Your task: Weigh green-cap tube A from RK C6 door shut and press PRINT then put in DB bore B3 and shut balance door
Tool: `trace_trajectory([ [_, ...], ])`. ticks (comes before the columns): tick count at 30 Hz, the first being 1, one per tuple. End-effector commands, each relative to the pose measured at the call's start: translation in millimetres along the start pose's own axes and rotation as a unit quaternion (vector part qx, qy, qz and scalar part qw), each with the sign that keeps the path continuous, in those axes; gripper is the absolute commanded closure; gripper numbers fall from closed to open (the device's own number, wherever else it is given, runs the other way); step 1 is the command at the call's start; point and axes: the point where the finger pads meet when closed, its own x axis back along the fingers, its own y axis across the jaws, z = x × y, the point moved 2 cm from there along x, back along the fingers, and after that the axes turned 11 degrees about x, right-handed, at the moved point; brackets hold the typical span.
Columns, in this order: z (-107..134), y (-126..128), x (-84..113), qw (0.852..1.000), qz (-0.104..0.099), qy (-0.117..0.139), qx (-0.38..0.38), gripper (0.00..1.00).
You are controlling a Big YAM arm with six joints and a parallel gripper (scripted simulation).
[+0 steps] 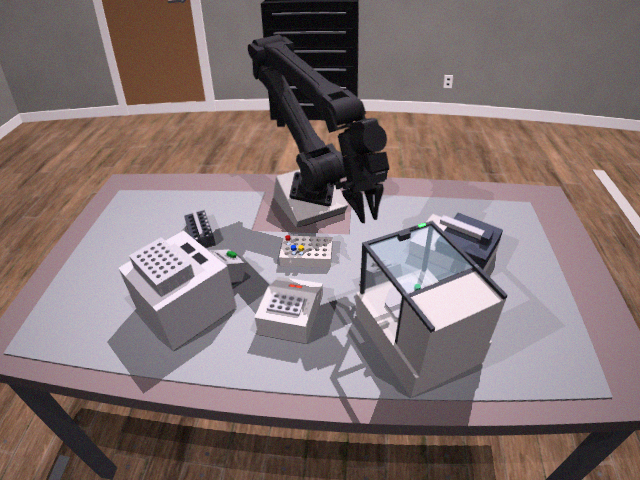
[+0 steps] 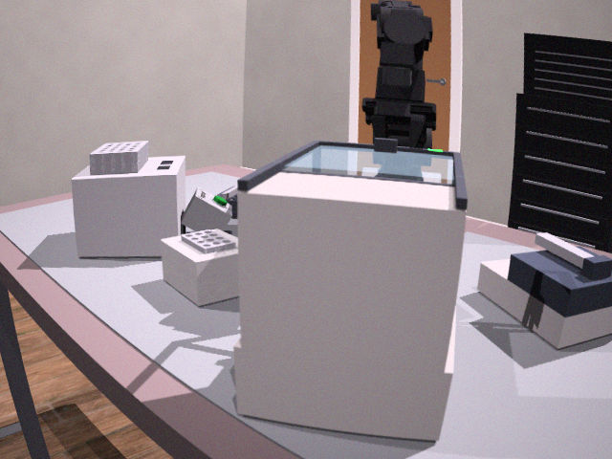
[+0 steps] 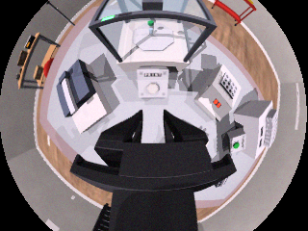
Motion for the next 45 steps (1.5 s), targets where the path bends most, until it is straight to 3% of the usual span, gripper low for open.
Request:
trace_trajectory([
  [1,-34.6,-3.3,28.6,0.999,0.001,-0.035,-0.006,0.70],
  [45,-61.6,-9.9,84.5,0.999,0.000,-0.032,-0.006,0.70],
])
